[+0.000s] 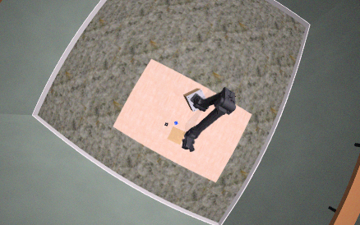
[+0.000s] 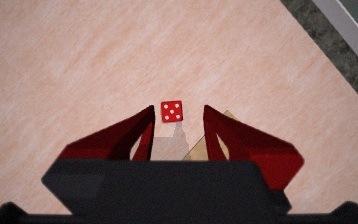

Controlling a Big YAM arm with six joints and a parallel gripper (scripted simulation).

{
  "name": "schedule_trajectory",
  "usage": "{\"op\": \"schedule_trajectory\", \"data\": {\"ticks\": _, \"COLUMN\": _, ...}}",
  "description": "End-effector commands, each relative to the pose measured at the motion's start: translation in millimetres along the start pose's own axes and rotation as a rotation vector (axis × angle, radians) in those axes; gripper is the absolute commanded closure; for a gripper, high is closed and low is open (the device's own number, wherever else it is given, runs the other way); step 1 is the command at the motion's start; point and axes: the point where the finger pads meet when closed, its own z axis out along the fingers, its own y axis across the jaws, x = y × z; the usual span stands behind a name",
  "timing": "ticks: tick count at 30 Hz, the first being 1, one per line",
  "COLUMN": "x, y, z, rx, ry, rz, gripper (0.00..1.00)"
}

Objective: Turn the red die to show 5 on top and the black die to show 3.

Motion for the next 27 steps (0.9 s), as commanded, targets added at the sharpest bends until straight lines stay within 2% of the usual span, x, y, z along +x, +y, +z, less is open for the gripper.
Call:
{"op": "schedule_trajectory", "data": {"ticks": 1, "x": -18.3, "y": -0.5, "z": 6.9, "rx": -0.048, "ry": 0.169, "rz": -0.062, "gripper": 0.56}}
{"op": "schedule_trajectory", "data": {"ticks": 4, "x": -18.4, "y": -0.5, "z": 6.9, "rx": -0.048, "ry": 0.171, "rz": -0.063, "gripper": 0.56}}
{"op": "schedule_trajectory", "data": {"ticks": 8, "x": -26.8, "y": 1.6, "z": 6.4, "rx": -0.044, "ry": 0.367, "rz": -0.071, "gripper": 0.56}}
{"op": "schedule_trajectory", "data": {"ticks": 10, "x": -30.0, "y": 1.9, "z": 6.7, "rx": -0.043, "ry": 0.441, "rz": -0.073, "gripper": 0.56}}
{"op": "schedule_trajectory", "data": {"ticks": 12, "x": -32.1, "y": 2.2, "z": 7.0, "rx": -0.041, "ry": 0.492, "rz": -0.068, "gripper": 0.56}}
{"op": "schedule_trajectory", "data": {"ticks": 16, "x": -33.9, "y": 2.6, "z": 6.9, "rx": -0.036, "ry": 0.534, "rz": -0.055, "gripper": 0.56}}
{"op": "schedule_trajectory", "data": {"ticks": 18, "x": -7.2, "y": 5.5, "z": 2.8, "rx": -0.045, "ry": 0.571, "rz": -0.026, "gripper": 0.56}}
{"op": "schedule_trajectory", "data": {"ticks": 20, "x": -7.2, "y": 5.5, "z": 2.8, "rx": -0.045, "ry": 0.571, "rz": -0.026, "gripper": 0.56}}
{"op": "schedule_trajectory", "data": {"ticks": 21, "x": -17.2, "y": 3.7, "z": 1.6, "rx": -0.039, "ry": 0.552, "rz": -0.036, "gripper": 0.00}}
{"op": "schedule_trajectory", "data": {"ticks": 27, "x": -22.9, "y": 1.2, "z": 1.9, "rx": -0.033, "ry": 0.542, "rz": -0.040, "gripper": 0.00}}
